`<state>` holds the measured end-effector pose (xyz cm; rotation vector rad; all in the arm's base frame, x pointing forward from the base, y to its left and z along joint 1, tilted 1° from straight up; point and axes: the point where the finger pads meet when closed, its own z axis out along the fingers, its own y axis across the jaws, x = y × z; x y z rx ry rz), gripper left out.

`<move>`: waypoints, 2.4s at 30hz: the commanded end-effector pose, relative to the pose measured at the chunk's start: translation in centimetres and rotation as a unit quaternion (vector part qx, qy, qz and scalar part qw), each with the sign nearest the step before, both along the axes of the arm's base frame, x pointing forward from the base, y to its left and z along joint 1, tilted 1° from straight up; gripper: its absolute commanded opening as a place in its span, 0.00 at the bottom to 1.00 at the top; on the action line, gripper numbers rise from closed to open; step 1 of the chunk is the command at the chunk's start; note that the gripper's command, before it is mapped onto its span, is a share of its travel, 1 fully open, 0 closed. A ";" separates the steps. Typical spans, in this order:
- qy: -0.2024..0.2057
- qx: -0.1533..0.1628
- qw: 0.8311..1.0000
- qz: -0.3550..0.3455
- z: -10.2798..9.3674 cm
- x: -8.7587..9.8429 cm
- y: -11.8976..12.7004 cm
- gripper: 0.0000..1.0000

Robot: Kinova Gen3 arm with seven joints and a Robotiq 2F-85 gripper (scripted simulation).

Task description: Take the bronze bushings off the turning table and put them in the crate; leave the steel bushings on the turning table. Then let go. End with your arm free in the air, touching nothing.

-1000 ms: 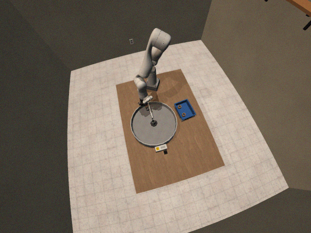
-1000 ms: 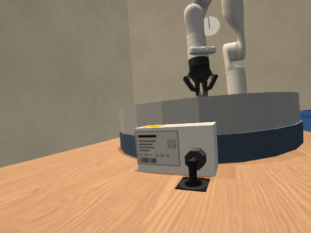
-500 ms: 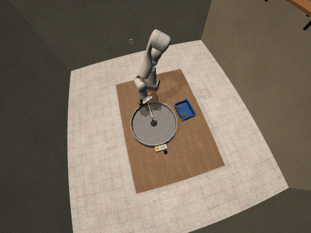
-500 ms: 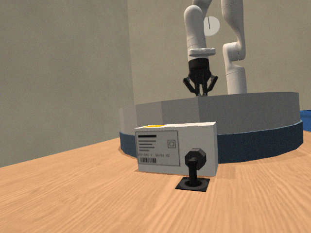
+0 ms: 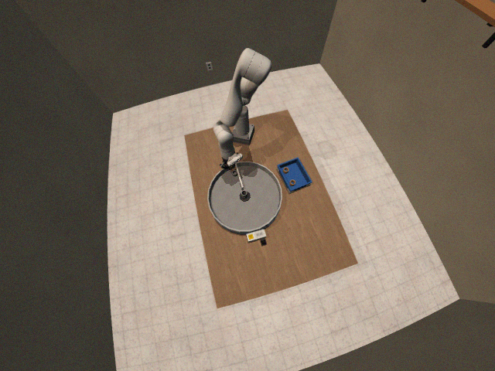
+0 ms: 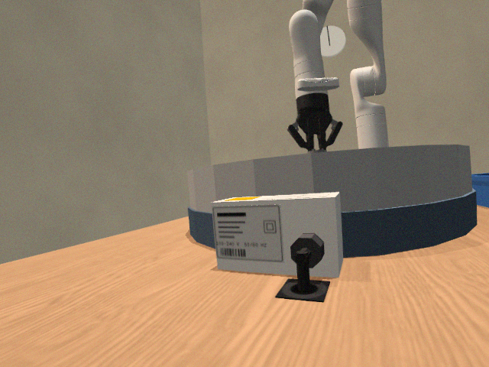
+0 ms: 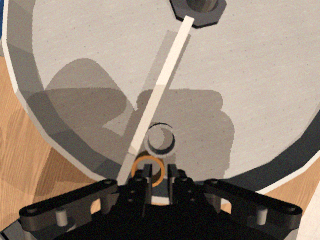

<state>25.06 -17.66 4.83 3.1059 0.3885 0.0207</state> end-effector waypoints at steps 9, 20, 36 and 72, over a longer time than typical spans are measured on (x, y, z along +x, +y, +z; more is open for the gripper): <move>0.001 0.001 1.000 -0.002 -0.3 -0.1 -0.1 0.14; 0.002 0.001 1.000 -0.002 -0.9 -0.1 -0.1 0.14; 0.001 0.001 1.000 -0.002 -1.3 -0.1 -0.1 0.14; 0.001 0.000 1.000 -0.002 -2.2 -0.1 -0.1 0.14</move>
